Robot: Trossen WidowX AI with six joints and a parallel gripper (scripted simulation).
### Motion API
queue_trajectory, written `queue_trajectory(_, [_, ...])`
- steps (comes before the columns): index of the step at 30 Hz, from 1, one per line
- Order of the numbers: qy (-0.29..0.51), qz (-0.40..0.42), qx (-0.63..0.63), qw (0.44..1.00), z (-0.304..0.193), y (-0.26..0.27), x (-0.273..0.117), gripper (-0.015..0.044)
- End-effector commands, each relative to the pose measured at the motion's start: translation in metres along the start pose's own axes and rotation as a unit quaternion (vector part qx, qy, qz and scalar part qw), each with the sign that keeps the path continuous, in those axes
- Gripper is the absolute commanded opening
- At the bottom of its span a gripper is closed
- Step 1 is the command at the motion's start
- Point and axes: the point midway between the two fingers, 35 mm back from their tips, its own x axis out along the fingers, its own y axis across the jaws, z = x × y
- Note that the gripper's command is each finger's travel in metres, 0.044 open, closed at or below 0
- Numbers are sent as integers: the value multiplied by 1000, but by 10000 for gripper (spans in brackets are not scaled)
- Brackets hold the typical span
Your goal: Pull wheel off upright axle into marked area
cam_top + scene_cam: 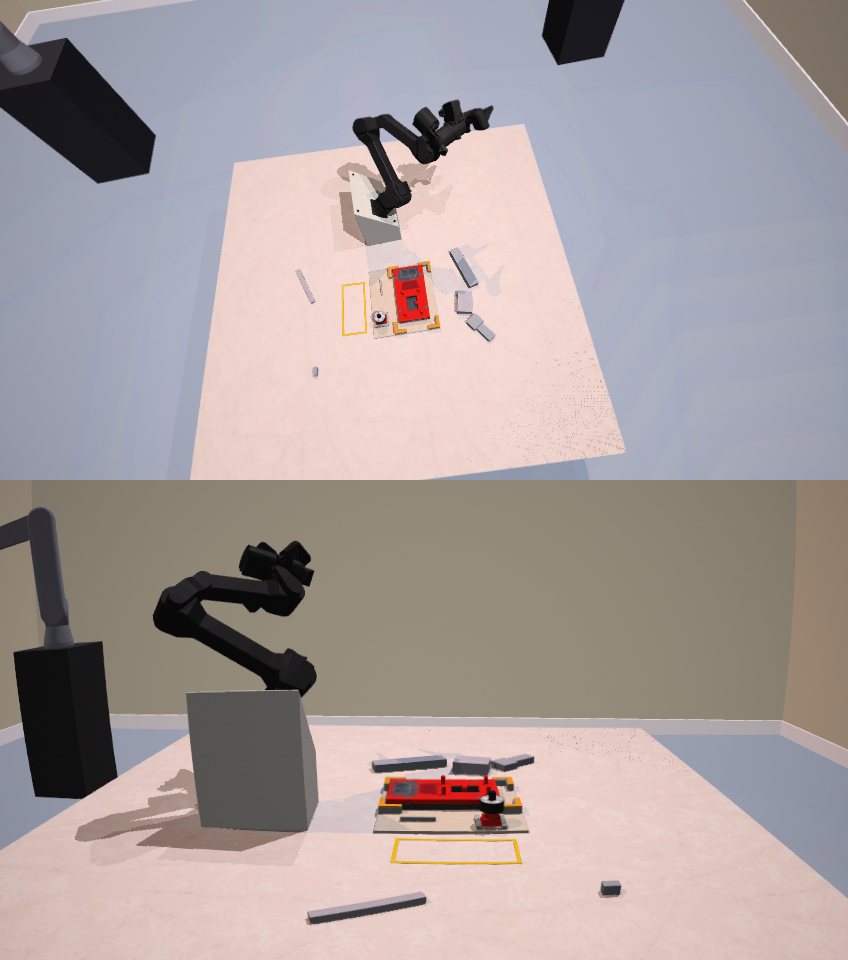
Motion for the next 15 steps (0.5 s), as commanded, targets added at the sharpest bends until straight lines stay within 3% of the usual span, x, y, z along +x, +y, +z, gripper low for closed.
queue_trajectory(1, [2,-3,5,1000,-2,-2,0,374])
queue_trajectory(4, [35,-48,71,996,-33,-29,0,300])
queue_trajectory(10, [134,-133,189,964,-106,-85,-6,300])
queue_trajectory(15, [208,-230,282,908,-171,-131,-35,300])
